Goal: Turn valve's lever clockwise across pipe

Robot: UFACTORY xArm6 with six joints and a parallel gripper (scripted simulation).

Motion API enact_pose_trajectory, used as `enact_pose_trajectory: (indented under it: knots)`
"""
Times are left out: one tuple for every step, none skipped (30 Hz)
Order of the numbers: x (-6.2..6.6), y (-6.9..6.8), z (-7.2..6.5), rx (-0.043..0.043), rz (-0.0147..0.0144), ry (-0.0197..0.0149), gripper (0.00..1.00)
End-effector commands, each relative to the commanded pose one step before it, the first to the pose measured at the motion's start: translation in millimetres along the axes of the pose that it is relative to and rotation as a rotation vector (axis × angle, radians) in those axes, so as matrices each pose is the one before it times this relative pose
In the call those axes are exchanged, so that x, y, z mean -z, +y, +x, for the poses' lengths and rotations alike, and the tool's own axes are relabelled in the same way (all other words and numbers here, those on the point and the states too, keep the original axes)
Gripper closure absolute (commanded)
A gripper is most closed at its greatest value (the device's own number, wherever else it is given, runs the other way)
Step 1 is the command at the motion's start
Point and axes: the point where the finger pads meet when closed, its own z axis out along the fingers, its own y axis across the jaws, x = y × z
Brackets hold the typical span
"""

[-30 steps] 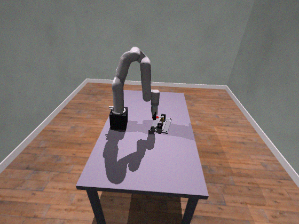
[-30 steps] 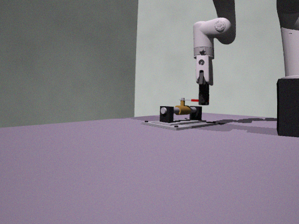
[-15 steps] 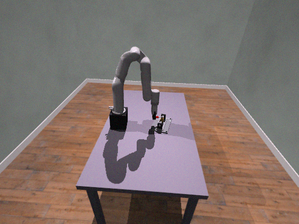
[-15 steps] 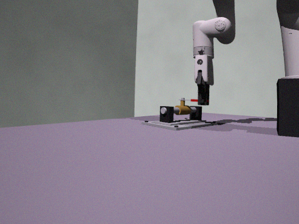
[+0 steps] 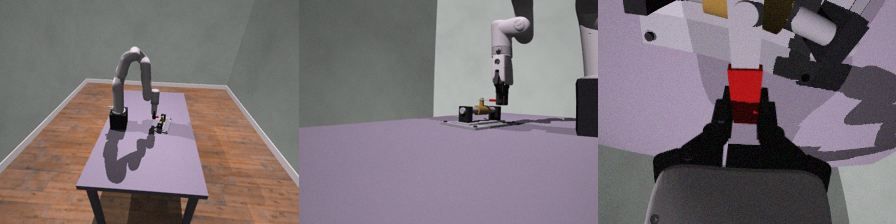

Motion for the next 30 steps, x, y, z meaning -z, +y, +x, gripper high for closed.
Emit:
enact_pose_trajectory:
  knots:
    - [0.79,-3.68,1.21,-0.02303,0.00065,0.0033,1.0]
    - [0.0,0.0,0.0,0.0,0.0,0.0,1.0]
    - [0.0,0.0,0.0,0.0,0.0,0.0,1.0]
    - [0.0,-0.9,0.01,-0.01138,0.0,0.0,1.0]
    - [0.0,-0.9,0.0,-0.01138,0.0,0.0,1.0]
    - [0.0,-0.69,-0.01,-0.00869,0.0,0.0,1.0]
    - [0.0,-0.35,-0.01,-0.00443,0.0,0.0,1.0]
    - [0.0,-0.06,0.0,-0.00081,0.0,0.0,1.0]
    - [0.0,-0.06,0.0,-0.00081,0.0,0.0,1.0]
    - [0.0,-0.35,0.01,-0.00443,0.0,0.0,1.0]
    - [0.0,-0.69,0.02,-0.00869,0.0,0.0,1.0]
    - [0.0,-0.9,0.01,-0.01138,0.0,0.0,1.0]
    - [0.0,-0.9,0.0,-0.01138,0.0,0.0,1.0]
    - [0.0,-0.69,-0.01,-0.00869,0.0,0.0,1.0]
    - [0.0,-0.35,-0.01,-0.00443,0.0,0.0,1.0]
    - [0.0,-0.06,0.0,-0.00081,0.0,0.0,1.0]
    - [0.0,-0.06,0.0,-0.00081,0.0,0.0,1.0]
    - [0.0,-0.35,0.01,-0.00443,0.0,0.0,1.0]
    - [0.0,0.0,0.0,0.0,0.0,0.0,1.0]
    - [0.0,0.0,0.0,0.0,0.0,0.0,1.0]
    - [0.0,-0.69,0.02,-0.00869,0.0,0.0,1.0]
    - [0.0,-0.9,0.01,-0.01138,0.0,0.0,1.0]
    - [0.0,-0.9,0.0,-0.01138,0.0,0.0,1.0]
    - [0.0,-0.69,-0.01,-0.00869,0.0,0.0,1.0]
    - [0.0,-0.35,-0.01,-0.00443,0.0,0.0,1.0]
    - [0.0,-0.06,0.0,-0.00081,0.0,0.0,1.0]
    - [0.0,-0.06,0.0,-0.00081,0.0,0.0,1.0]
    - [0.0,-0.35,0.01,-0.00443,0.0,0.0,1.0]
    - [0.0,-0.69,0.02,-0.00869,0.0,0.0,1.0]
    - [0.0,-0.9,0.01,-0.01138,0.0,0.0,1.0]
